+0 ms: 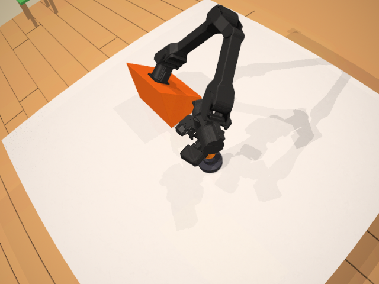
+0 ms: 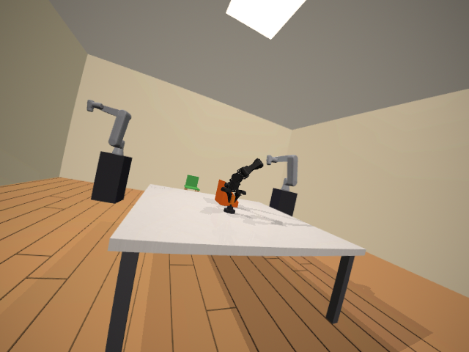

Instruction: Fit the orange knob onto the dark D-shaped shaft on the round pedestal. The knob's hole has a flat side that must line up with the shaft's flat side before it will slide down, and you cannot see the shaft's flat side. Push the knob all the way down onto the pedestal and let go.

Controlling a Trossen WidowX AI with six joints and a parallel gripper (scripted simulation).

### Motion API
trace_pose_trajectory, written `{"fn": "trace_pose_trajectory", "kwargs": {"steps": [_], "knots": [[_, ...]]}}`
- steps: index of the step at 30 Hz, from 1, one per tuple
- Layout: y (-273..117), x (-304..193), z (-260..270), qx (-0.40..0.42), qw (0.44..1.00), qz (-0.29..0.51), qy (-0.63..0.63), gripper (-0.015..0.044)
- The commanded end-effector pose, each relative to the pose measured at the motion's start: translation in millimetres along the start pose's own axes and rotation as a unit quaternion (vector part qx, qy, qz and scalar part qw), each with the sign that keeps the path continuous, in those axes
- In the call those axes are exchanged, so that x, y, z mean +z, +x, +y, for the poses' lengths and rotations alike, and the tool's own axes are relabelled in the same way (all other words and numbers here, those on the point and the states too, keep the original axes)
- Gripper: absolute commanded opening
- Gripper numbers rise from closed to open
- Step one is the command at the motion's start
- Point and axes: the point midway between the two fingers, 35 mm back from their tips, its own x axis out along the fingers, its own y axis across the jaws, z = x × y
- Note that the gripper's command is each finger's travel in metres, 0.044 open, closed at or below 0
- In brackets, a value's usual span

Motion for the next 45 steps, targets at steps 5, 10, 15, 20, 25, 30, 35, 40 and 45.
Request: {"fn": "trace_pose_trajectory", "kwargs": {"steps": [5,10,15,20,25,30,35,40,45], "knots": [[-4.0,-0.6,0.0,0.000,1.000,0.000,0.015,0.0000],[-3.2,-0.8,0.0,0.000,0.996,0.000,0.093,0.0000],[-1.2,0.1,0.2,0.000,0.994,0.000,0.107,0.0000],[-0.4,0.4,0.4,0.000,0.994,0.000,0.107,0.0000],[0.6,0.3,0.3,0.000,0.994,0.000,0.107,0.0000],[0.1,0.0,0.2,0.000,0.994,0.000,0.107,0.0000],[0.5,-0.1,0.1,0.000,0.994,0.000,0.107,0.0000],[0.8,-0.2,0.1,0.000,0.994,0.000,0.107,0.0000],[-3.5,-0.2,0.1,0.000,0.994,0.000,0.107,0.0000]]}}
